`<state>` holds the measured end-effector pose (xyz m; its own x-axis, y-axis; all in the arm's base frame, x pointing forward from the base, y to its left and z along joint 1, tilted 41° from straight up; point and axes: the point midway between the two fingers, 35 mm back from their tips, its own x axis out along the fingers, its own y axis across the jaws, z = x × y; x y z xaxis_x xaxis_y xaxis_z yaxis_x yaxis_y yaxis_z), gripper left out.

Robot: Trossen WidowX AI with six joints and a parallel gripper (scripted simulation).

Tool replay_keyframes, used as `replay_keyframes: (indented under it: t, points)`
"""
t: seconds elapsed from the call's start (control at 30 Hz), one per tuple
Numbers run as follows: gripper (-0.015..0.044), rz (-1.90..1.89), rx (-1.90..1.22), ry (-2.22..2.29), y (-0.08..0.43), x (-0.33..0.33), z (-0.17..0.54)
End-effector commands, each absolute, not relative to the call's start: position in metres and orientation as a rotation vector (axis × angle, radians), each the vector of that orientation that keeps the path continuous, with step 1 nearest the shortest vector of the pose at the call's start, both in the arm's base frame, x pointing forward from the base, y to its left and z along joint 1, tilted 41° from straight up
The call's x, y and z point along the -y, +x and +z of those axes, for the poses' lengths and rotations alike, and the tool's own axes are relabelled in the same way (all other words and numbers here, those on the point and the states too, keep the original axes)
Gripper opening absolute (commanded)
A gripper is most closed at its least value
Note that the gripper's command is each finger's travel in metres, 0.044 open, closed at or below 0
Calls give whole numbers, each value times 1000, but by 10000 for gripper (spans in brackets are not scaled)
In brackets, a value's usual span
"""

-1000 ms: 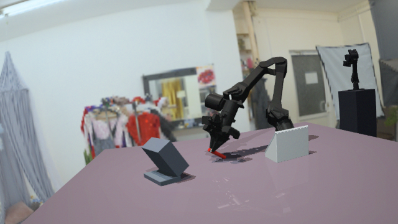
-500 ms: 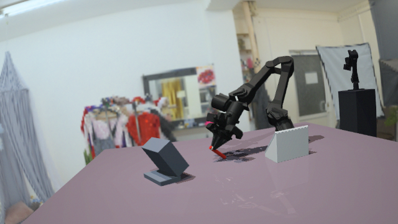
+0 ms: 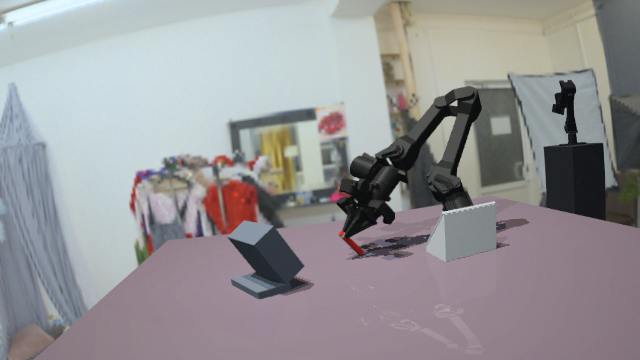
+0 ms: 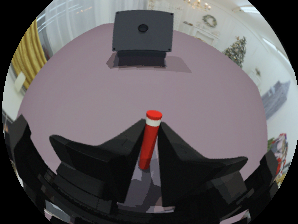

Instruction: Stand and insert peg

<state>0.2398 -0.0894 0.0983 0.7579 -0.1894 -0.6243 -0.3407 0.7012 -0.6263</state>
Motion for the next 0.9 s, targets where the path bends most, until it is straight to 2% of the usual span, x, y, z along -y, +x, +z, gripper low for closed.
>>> replay_keyframes:
  t: [0.0,0.87]
  points:
    - [49,108,-684,-812,237,89,100]
    - [49,198,-473,-790,221,94,104]
